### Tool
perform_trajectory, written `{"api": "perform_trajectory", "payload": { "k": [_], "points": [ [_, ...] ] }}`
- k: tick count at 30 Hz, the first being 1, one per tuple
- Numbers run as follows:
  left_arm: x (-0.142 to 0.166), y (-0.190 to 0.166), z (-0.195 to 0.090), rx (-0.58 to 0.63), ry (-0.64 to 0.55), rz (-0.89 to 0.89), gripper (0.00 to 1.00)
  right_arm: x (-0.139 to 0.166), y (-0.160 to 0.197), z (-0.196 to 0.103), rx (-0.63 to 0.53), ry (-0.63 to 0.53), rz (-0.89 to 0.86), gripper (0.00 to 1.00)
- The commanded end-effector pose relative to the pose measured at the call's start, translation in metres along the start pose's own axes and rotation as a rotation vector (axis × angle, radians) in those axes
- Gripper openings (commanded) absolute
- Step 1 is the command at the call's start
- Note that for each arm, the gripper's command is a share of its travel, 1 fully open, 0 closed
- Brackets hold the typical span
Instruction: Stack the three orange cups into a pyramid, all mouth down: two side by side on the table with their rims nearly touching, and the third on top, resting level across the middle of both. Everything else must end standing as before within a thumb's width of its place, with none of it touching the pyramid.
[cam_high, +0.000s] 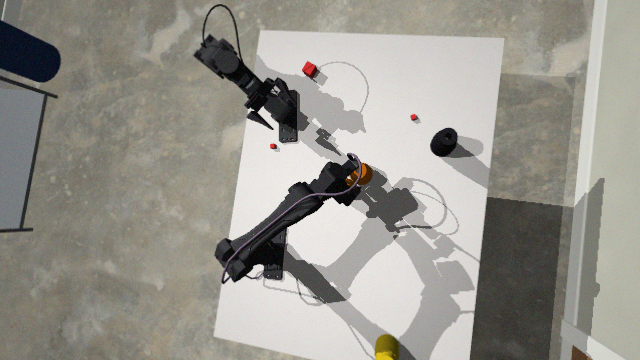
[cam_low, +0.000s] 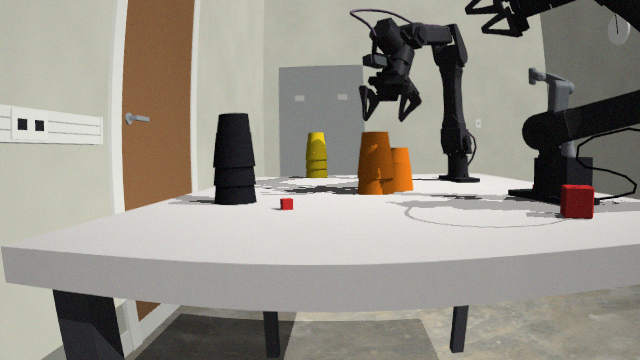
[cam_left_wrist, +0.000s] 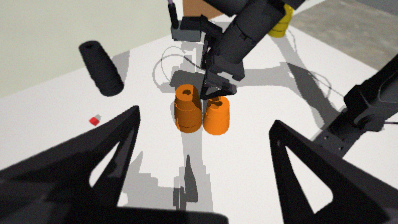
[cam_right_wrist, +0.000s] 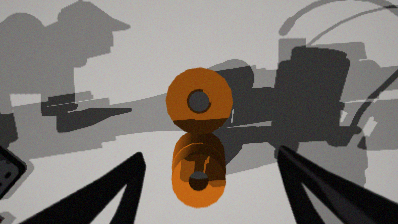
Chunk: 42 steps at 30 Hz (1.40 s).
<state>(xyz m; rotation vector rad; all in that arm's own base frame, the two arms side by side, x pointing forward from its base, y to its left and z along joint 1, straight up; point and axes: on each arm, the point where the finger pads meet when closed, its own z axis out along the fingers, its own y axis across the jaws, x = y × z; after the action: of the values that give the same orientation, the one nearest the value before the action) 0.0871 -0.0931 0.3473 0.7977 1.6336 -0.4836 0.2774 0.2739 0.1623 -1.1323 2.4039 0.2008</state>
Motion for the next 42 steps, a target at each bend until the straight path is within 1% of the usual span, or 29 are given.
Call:
{"api": "perform_trajectory", "payload": {
  "k": [1,3,8,10,15,19,21,30,32,34,35,42],
  "points": [
    [-0.012,0.001,-0.006,-0.004,-0.035,0.003,1.0,-0.011,0.004,-0.01,-0.007,-0.024,-0.011,0.82],
    [-0.012,0.001,-0.006,-0.004,-0.035,0.003,1.0,-0.003,0.006,-0.005,-0.041,0.033,-0.034,0.82],
    [-0.012,0.001,-0.006,-0.004,-0.035,0.003,1.0,-0.008,0.005,0.007,-0.08,0.101,-0.049,0.82],
    [-0.012,0.001,-0.006,-0.004,-0.035,0.003,1.0,-0.008,0.005,0.007,-0.08,0.101,-0.049,0.82],
    [-0.012,0.001,-0.006,-0.004,-0.035,0.003,1.0,-0.016,0.004,0.019,-0.105,0.14,-0.058,0.82],
    [-0.012,0.001,-0.006,-0.004,-0.035,0.003,1.0,-0.023,0.0,0.023,-0.093,0.128,-0.049,0.82],
    [-0.012,0.001,-0.006,-0.004,-0.035,0.003,1.0,-0.025,0.0,0.019,-0.091,0.119,-0.049,0.82],
    [-0.012,0.001,-0.006,-0.004,-0.035,0.003,1.0,-0.025,0.0,0.019,-0.091,0.119,-0.049,0.82],
    [-0.012,0.001,-0.006,-0.004,-0.035,0.003,1.0,-0.024,0.002,0.024,-0.104,0.139,-0.055,0.82],
    [-0.012,0.001,-0.006,-0.004,-0.035,0.003,1.0,-0.033,0.001,0.03,-0.1,0.114,-0.056,0.82],
    [-0.012,0.001,-0.006,-0.004,-0.035,0.003,1.0,-0.029,0.004,0.034,-0.104,0.125,-0.054,0.82],
    [-0.012,0.001,-0.006,-0.004,-0.035,0.003,1.0,-0.029,0.003,0.041,-0.094,0.117,-0.055,0.82]
  ]
}}
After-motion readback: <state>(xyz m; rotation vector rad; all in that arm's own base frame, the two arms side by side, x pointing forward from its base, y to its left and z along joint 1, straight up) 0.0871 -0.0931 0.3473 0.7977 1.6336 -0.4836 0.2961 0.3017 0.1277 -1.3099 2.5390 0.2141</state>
